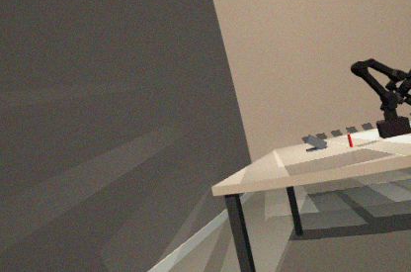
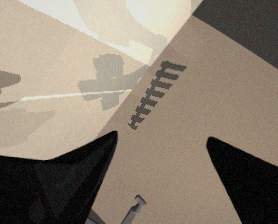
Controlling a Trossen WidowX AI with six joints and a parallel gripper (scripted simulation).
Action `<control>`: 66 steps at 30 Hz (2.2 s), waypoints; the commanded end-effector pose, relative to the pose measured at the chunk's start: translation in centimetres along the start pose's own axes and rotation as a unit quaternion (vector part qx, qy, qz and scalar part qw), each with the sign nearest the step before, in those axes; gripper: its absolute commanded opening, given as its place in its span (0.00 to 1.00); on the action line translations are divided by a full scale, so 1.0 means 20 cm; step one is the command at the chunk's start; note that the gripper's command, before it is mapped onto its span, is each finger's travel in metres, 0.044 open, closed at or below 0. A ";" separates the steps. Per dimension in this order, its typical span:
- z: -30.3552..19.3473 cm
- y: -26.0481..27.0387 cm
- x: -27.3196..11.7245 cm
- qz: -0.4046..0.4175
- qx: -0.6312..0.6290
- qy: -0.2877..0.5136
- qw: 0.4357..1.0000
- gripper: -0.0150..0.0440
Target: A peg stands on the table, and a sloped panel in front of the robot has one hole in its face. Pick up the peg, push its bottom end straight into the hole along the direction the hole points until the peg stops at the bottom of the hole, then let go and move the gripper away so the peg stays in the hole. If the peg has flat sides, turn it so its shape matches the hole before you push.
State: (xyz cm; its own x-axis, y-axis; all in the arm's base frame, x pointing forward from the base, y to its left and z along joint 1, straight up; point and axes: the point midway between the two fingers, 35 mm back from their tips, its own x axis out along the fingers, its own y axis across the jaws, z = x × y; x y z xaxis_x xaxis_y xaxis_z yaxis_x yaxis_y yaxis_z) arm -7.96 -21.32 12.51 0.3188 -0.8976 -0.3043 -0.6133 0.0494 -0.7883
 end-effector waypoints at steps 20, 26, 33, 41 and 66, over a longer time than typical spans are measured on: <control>0.10 -0.09 0.15 0.002 0.104 -0.095 0.990 1.00; 0.14 -0.12 0.19 0.009 0.135 -0.125 0.983 1.00; 0.19 -0.15 0.24 0.018 0.152 -0.158 0.976 1.00; 0.25 -0.19 0.29 0.028 0.165 -0.191 0.967 1.00; 0.49 -0.35 0.40 0.093 0.264 -0.302 0.911 1.00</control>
State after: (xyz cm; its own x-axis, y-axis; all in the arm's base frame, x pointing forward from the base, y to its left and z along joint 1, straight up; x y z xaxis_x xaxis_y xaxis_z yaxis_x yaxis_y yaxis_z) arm 5.18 -24.67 10.49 0.6739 -0.4897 -0.5532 -0.3209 0.4805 -0.8162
